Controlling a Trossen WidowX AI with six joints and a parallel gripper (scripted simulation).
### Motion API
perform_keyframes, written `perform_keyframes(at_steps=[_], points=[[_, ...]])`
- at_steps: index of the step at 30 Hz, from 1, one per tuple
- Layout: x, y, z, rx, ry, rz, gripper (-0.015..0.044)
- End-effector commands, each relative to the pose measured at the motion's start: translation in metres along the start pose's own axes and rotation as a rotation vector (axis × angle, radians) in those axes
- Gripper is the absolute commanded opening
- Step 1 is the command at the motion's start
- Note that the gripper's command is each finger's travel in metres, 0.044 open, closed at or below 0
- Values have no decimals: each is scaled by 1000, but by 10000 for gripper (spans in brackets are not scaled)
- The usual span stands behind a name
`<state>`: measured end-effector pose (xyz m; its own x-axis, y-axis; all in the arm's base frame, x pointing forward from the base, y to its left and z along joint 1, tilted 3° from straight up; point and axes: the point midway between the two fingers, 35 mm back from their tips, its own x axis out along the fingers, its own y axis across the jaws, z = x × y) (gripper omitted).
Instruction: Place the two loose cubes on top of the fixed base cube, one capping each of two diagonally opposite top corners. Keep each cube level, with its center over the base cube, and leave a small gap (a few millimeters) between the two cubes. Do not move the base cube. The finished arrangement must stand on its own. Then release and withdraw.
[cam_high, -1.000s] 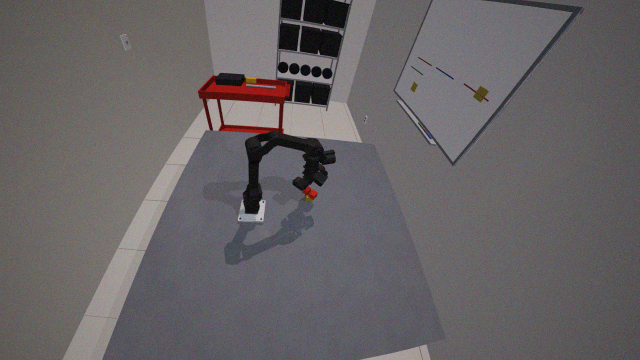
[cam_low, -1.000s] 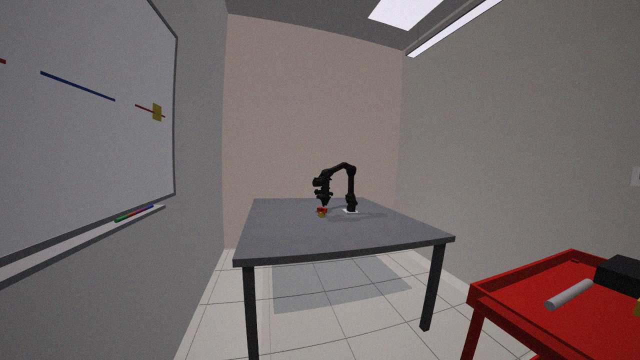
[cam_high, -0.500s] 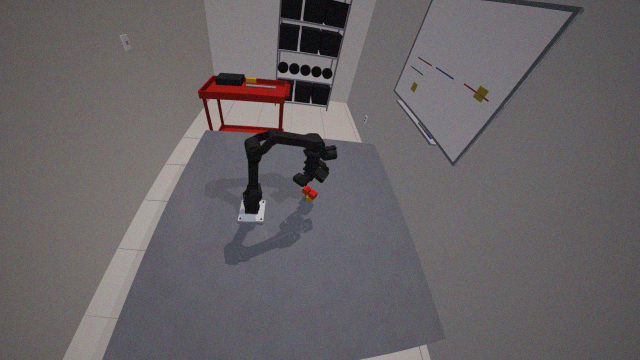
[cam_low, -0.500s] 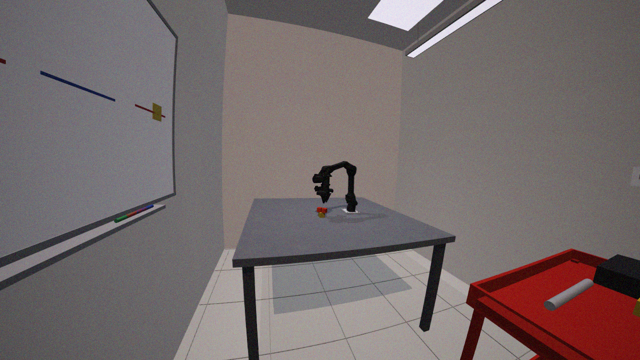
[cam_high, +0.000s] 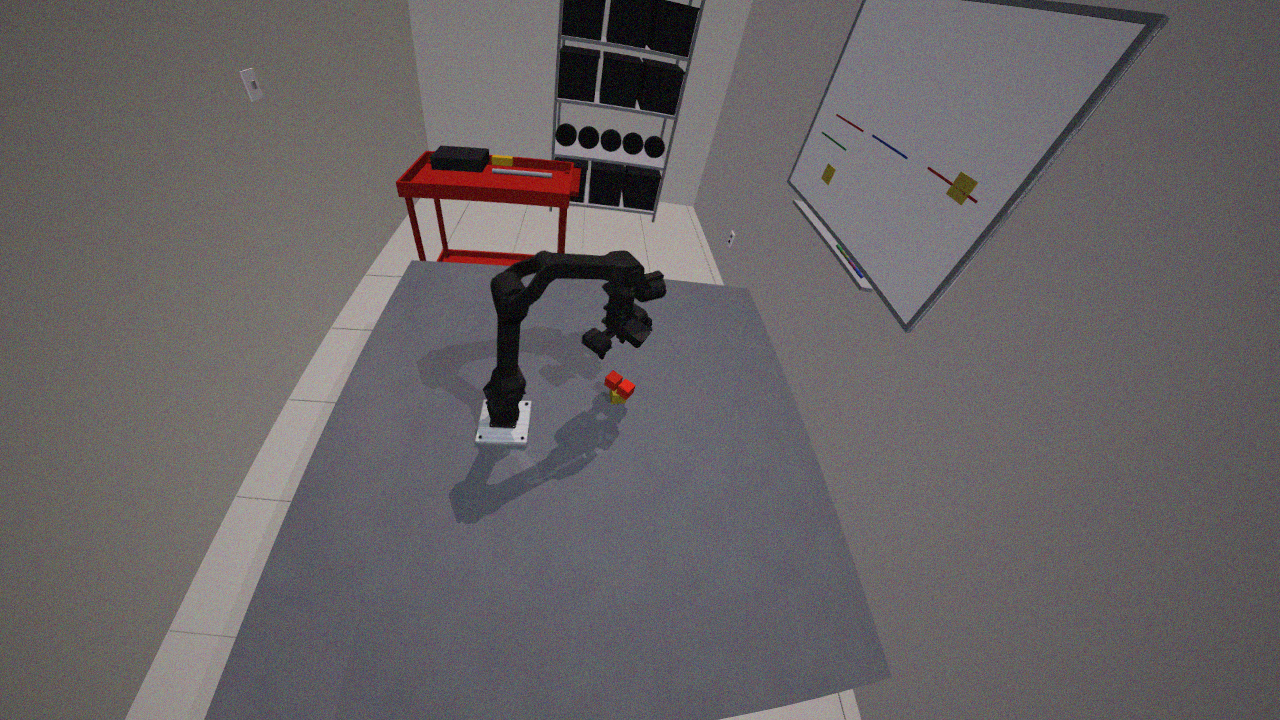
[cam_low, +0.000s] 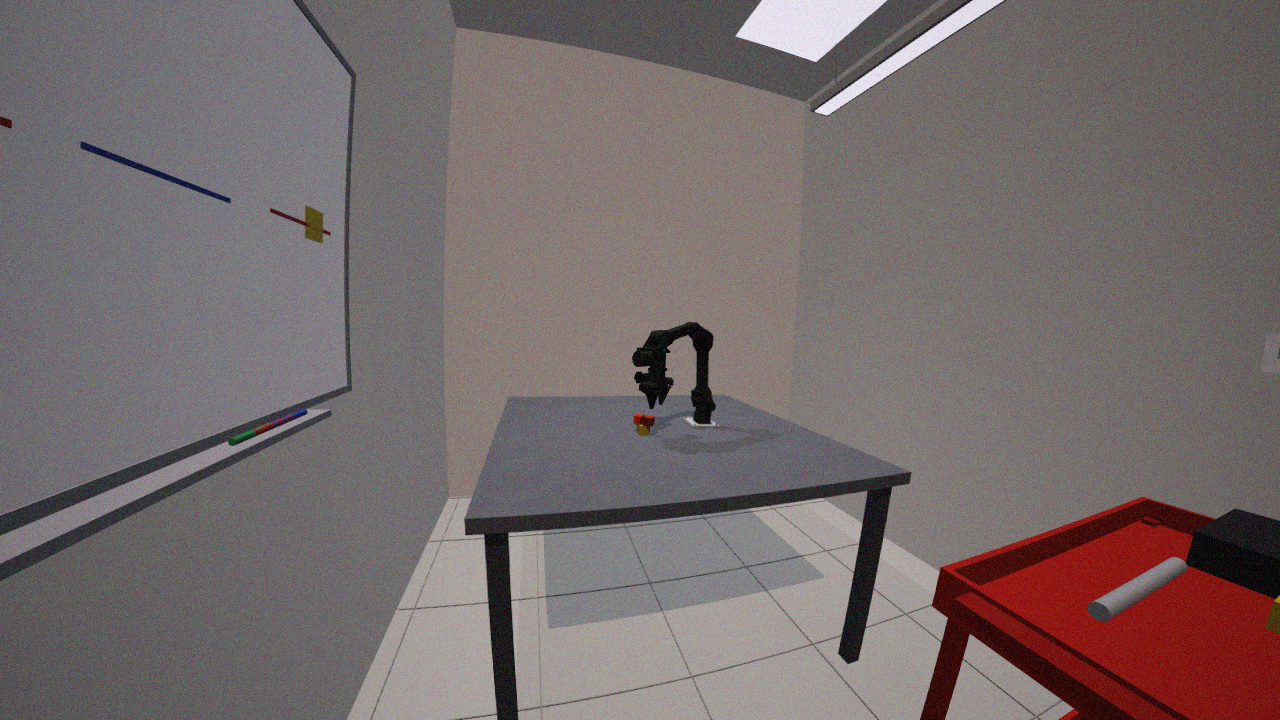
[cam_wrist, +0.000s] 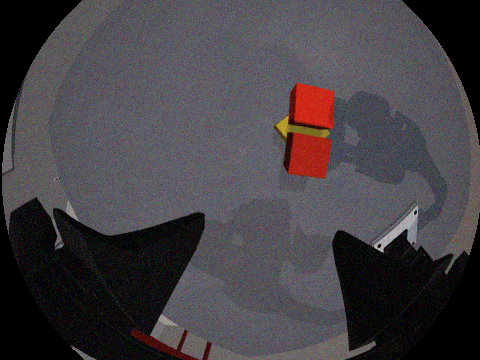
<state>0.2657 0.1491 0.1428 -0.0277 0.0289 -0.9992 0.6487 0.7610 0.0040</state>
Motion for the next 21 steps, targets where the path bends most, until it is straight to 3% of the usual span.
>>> perform_keyframes(at_steps=[1,21], points=[[-3,22,-43,-13,5,7,400],[-3,26,-52,-13,6,6,400]])
